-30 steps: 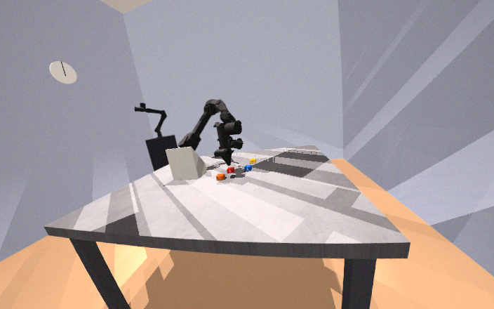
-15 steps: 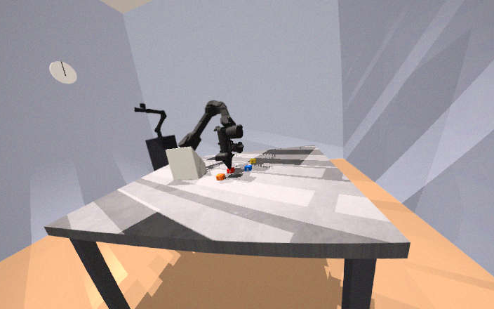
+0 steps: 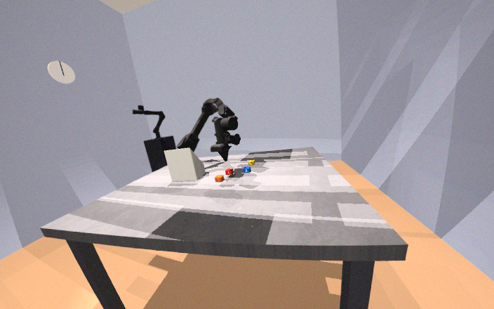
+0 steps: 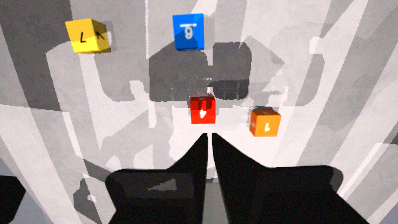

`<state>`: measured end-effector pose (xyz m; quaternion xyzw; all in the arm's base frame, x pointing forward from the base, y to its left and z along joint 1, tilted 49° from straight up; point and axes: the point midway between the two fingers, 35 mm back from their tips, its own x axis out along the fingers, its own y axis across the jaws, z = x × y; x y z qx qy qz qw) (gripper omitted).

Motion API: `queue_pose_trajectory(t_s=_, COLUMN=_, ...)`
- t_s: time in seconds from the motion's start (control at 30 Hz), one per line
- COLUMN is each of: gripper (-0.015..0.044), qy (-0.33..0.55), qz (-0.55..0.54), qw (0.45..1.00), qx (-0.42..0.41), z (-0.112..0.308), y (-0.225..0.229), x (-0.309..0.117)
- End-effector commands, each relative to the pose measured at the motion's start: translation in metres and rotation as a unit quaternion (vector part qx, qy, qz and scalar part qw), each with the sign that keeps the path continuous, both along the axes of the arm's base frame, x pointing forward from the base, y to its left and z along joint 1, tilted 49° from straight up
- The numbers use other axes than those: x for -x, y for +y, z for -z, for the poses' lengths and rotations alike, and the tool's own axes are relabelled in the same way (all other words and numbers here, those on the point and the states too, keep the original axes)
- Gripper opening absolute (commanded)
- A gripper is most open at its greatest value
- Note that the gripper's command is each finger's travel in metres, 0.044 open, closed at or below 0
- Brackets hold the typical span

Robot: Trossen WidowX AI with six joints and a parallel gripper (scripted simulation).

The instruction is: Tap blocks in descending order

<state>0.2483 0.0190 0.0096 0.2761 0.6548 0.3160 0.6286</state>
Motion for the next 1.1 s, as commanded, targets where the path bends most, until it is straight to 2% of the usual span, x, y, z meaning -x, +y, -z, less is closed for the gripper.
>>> queue_pose_trajectory(t_s=0.0, gripper=0.002, qy=-0.012, qz=0.003, qw=1.0, qx=0.005, z=-0.035, y=-0.04, x=-0.003)
queue_pose_trajectory(t_s=0.2, gripper=0.002, qy=-0.012, qz=0.003, qw=1.0, qx=0.005, z=-0.035, y=-0.043, x=-0.003)
queue_pose_trajectory(t_s=0.4, gripper=0.002, qy=-0.013, qz=0.003, qw=1.0, qx=0.008, z=0.024, y=-0.097, x=0.01)
queue_pose_trajectory(t_s=0.57, gripper=0.002, qy=-0.013, qz=0.003, qw=1.0, qx=0.007, z=0.031, y=-0.103, x=0.013)
queue_pose_trajectory(t_s=0.63, gripper=0.002, qy=-0.013, qz=0.003, qw=1.0, qx=0.008, z=0.039, y=-0.095, x=0.012)
queue_pose_trajectory(t_s=0.8, gripper=0.002, qy=-0.014, qz=0.003, qw=1.0, qx=0.006, z=0.083, y=-0.043, x=0.016)
queue_pose_trajectory(t_s=1.07, gripper=0.002, qy=-0.014, qz=0.003, qw=1.0, qx=0.006, z=0.087, y=-0.038, x=0.016)
